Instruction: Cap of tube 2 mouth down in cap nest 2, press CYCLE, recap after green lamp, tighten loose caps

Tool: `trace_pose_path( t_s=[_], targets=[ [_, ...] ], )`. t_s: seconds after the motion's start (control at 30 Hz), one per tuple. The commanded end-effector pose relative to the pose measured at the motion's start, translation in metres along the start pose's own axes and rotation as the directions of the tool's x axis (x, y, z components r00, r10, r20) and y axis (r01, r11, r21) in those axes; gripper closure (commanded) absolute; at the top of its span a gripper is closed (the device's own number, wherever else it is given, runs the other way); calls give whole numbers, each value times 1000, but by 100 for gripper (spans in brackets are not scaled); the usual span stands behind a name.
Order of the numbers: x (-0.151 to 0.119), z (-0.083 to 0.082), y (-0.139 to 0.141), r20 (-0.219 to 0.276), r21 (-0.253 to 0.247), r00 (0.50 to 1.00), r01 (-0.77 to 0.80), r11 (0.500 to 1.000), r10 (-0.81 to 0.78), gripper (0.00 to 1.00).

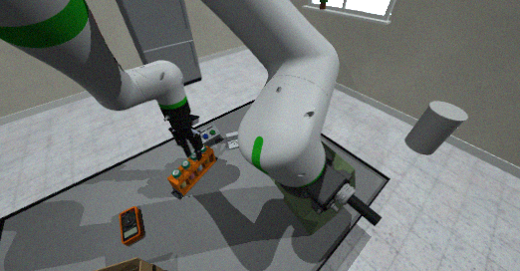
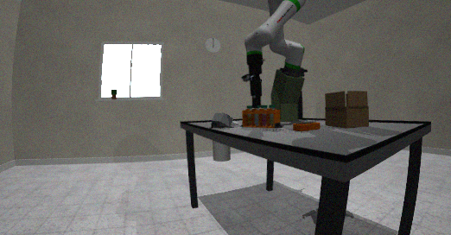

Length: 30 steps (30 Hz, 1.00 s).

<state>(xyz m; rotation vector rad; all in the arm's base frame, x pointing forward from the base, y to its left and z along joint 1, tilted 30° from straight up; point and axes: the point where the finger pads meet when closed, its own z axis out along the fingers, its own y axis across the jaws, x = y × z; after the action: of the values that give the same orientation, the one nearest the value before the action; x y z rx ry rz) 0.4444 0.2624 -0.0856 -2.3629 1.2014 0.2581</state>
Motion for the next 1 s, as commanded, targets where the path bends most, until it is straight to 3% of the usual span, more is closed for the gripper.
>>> trace_pose_path(
  t_s=[0.0,0.43,0.97],
  targets=[
    [0,-1,-1,-1,1,1000,0,1000,0,70],
    [0,-1,-1,-1,1,1000,0,1000,0,70],
    [0,0,-1,0,1,961,-276,961,276,70]
  ],
)
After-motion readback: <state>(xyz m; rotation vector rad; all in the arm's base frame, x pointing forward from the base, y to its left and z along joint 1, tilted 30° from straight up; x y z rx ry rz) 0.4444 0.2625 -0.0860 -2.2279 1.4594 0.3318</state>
